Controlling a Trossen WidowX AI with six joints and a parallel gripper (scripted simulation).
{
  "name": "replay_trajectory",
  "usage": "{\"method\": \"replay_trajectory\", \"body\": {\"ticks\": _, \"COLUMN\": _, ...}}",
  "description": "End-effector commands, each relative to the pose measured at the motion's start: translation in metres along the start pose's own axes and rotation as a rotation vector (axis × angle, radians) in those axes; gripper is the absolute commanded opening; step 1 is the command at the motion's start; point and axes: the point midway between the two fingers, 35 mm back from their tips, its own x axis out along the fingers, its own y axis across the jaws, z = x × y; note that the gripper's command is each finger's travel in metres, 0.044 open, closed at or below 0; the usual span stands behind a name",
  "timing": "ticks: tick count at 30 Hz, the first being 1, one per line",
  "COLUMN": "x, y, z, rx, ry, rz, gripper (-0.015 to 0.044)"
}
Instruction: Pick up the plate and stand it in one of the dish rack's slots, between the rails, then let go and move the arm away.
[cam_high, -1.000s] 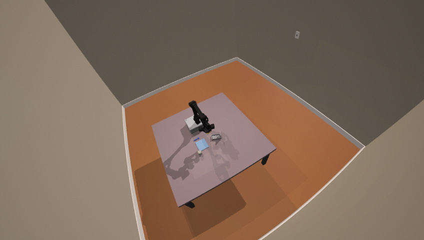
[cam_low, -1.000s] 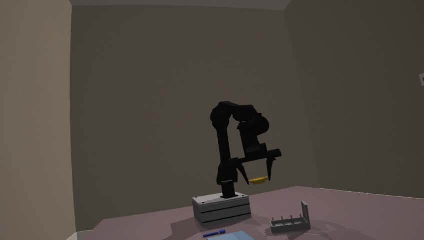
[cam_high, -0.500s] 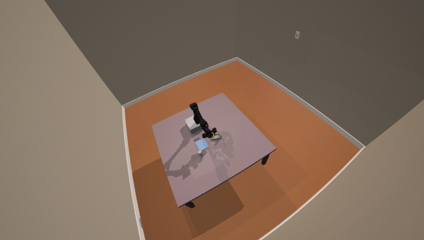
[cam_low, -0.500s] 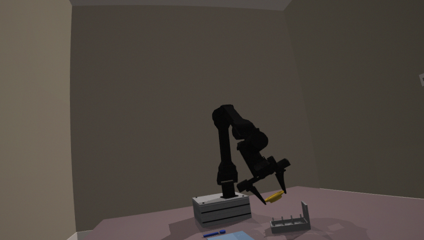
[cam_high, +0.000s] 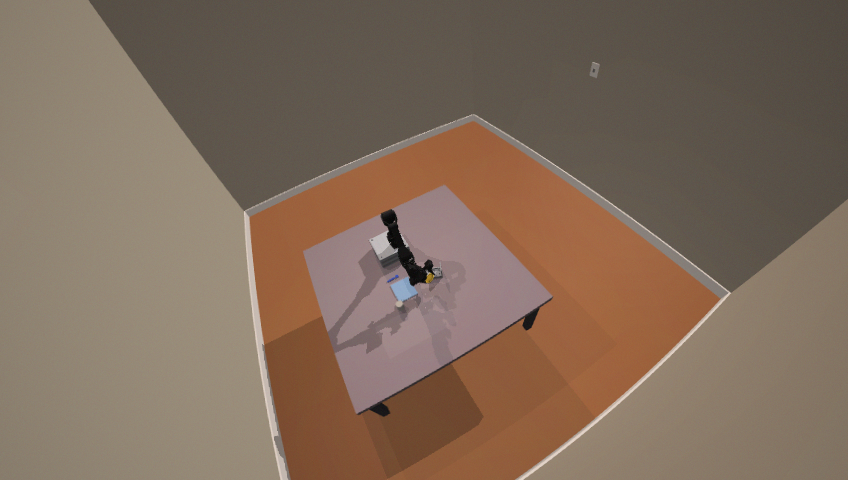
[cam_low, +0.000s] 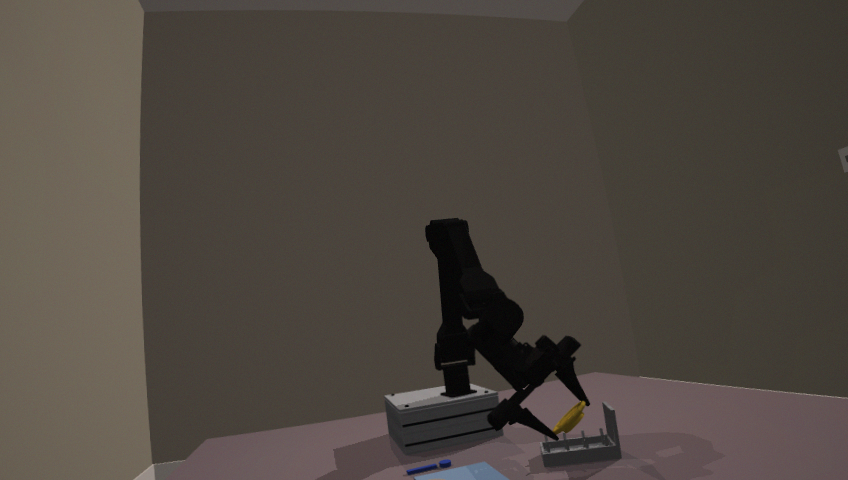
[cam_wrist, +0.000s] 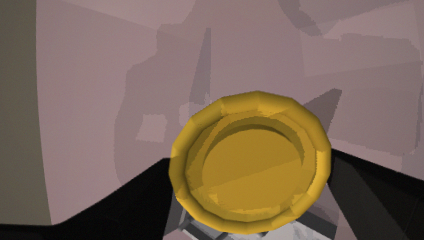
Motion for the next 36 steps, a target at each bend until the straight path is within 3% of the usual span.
{"method": "replay_trajectory", "body": {"ticks": 1, "x": 0.008, "y": -0.004, "z": 0.002, "rx": -0.054, "ry": -0.039, "rz": 0.068, "gripper": 0.0}}
{"method": "replay_trajectory", "body": {"ticks": 18, "x": 0.021, "y": -0.021, "z": 0.002, "rx": -0.309, "ry": -0.241, "rz": 0.3, "gripper": 0.0}}
{"method": "replay_trajectory", "body": {"ticks": 36, "x": 0.008, "y": -0.023, "z": -0.026, "rx": -0.663, "ry": -0.466, "rz": 0.501, "gripper": 0.0}}
